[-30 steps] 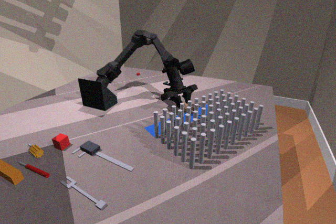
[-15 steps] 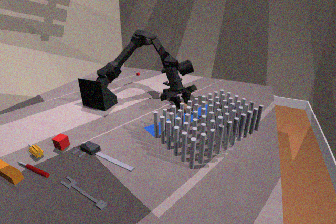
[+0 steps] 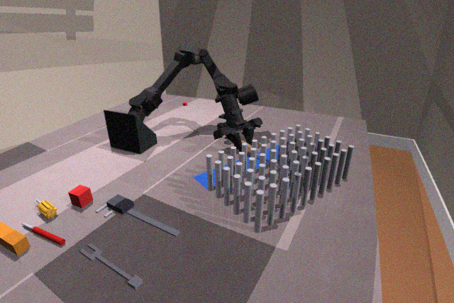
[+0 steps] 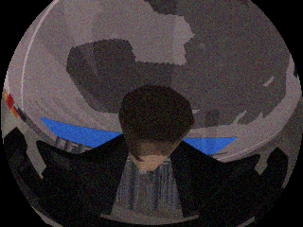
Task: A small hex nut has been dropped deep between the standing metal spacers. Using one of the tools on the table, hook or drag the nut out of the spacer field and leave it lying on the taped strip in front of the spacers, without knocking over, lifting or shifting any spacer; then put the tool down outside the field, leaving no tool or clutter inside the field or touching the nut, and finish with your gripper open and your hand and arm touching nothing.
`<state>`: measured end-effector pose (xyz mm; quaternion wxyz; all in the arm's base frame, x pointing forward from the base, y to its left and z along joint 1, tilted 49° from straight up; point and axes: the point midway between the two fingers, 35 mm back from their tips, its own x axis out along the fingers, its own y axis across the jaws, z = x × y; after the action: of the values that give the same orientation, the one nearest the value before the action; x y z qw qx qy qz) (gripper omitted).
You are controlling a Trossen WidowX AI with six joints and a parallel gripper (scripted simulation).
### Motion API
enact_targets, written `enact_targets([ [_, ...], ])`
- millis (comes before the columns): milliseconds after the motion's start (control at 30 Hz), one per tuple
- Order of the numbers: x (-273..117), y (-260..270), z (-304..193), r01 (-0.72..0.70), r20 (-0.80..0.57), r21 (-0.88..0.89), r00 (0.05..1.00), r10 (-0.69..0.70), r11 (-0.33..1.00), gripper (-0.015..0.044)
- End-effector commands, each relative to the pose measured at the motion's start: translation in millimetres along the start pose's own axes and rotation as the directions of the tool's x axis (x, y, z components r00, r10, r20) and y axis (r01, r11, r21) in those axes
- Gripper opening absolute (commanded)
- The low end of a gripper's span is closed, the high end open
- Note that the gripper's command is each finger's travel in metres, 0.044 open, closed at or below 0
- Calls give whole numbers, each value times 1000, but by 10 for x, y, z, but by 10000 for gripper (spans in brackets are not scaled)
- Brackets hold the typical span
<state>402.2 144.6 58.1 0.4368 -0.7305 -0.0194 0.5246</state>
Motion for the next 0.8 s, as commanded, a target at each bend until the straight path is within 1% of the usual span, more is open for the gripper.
enact_targets([
  [0, -16, 7, 16, -4, -6, 6, 1000, 4, 1000, 0],
  [767, -102, 9, 145, -4, -6, 7, 1000, 4, 1000, 0],
])
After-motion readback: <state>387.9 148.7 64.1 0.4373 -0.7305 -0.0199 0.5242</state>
